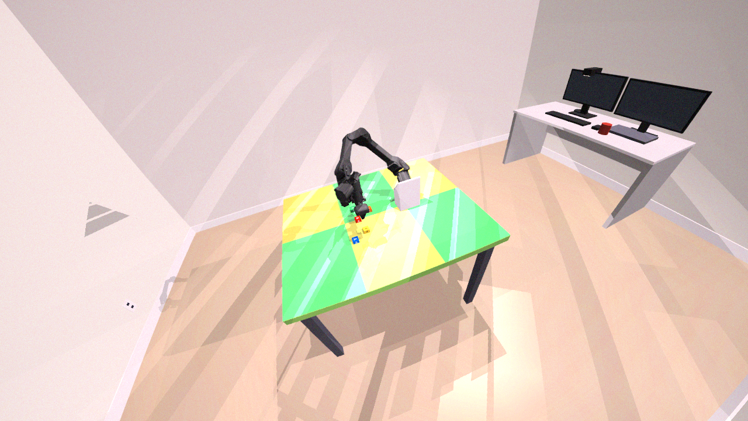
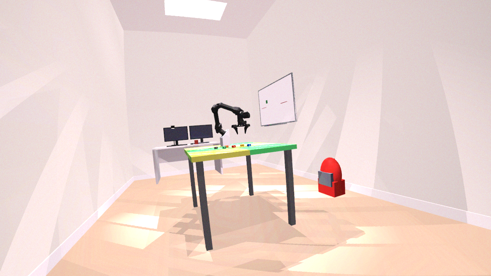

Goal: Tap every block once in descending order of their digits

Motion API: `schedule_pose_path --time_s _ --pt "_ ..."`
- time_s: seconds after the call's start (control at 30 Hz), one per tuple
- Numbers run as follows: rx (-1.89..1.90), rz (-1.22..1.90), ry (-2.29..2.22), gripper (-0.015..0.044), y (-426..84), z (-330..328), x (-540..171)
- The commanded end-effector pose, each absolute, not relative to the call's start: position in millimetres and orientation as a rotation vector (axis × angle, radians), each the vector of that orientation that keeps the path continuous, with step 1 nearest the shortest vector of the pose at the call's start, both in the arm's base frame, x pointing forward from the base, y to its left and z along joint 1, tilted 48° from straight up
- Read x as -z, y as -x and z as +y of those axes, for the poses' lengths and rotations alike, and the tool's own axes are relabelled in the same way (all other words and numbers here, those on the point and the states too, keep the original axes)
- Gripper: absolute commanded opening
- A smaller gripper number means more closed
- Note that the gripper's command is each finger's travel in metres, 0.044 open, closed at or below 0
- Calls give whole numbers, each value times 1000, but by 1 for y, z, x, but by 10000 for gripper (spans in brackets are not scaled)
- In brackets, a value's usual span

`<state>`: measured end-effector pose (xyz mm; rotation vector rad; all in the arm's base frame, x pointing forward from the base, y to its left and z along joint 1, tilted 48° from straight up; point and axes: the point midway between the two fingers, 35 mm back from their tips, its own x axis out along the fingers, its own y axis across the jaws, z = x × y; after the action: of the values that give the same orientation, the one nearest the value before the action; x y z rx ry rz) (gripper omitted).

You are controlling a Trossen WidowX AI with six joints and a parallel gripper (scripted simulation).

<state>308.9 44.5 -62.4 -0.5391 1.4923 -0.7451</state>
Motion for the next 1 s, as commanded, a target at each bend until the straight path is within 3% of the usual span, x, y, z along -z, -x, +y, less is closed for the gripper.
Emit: schedule_pose_path --time_s 0.0,0.33,0.67,0.97 --pt "748 1496 533 400 -309 46 65" --pt "748 1496 532 400 -311 46 65" --pt "747 1492 526 400 -377 67 92" --pt "747 1491 529 400 -380 68 94"
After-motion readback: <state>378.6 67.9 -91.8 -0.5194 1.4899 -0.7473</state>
